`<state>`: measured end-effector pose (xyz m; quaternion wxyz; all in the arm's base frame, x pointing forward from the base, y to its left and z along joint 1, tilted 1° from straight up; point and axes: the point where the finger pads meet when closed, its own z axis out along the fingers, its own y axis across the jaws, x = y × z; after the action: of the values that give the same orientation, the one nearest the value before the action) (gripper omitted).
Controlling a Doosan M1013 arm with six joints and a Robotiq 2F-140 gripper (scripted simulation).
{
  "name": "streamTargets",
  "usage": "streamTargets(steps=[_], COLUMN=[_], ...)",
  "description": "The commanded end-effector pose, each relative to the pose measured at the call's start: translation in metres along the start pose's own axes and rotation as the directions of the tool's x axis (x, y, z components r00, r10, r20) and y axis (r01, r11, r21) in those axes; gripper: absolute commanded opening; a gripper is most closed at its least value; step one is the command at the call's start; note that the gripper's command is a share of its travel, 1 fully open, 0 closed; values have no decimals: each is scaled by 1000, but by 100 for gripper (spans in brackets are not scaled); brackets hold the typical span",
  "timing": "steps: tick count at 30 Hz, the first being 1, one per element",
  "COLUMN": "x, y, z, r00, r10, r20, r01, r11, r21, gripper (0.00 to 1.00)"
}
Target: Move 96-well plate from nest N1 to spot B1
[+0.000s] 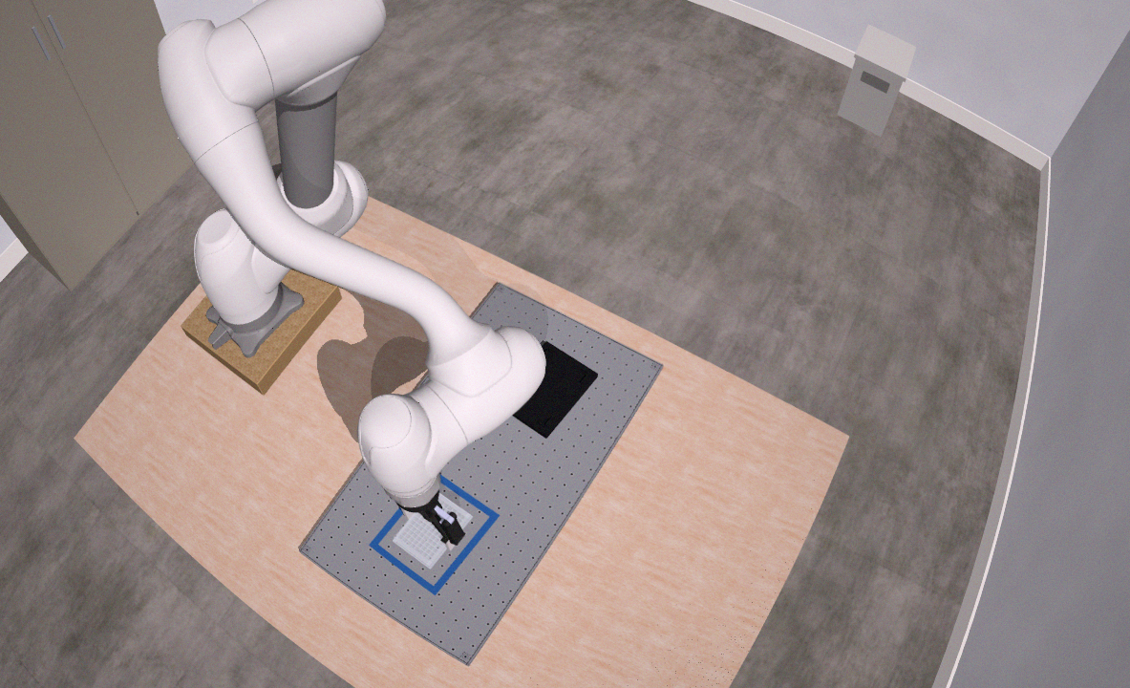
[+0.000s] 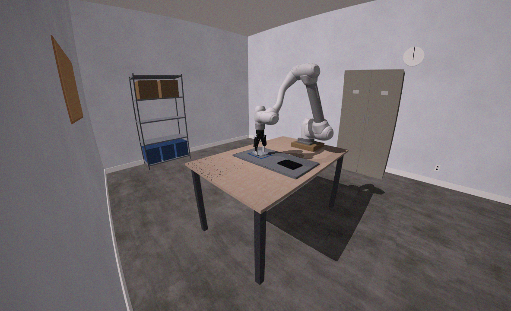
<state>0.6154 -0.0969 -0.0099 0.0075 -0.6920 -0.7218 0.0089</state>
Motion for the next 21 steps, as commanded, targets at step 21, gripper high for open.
streamTargets(steps=[21], x=[0], y=[0], z=[3], r00=[1000], r10=[0], r20=[0], r01=[0], r11=[1000], r21=[0], gripper=[0])
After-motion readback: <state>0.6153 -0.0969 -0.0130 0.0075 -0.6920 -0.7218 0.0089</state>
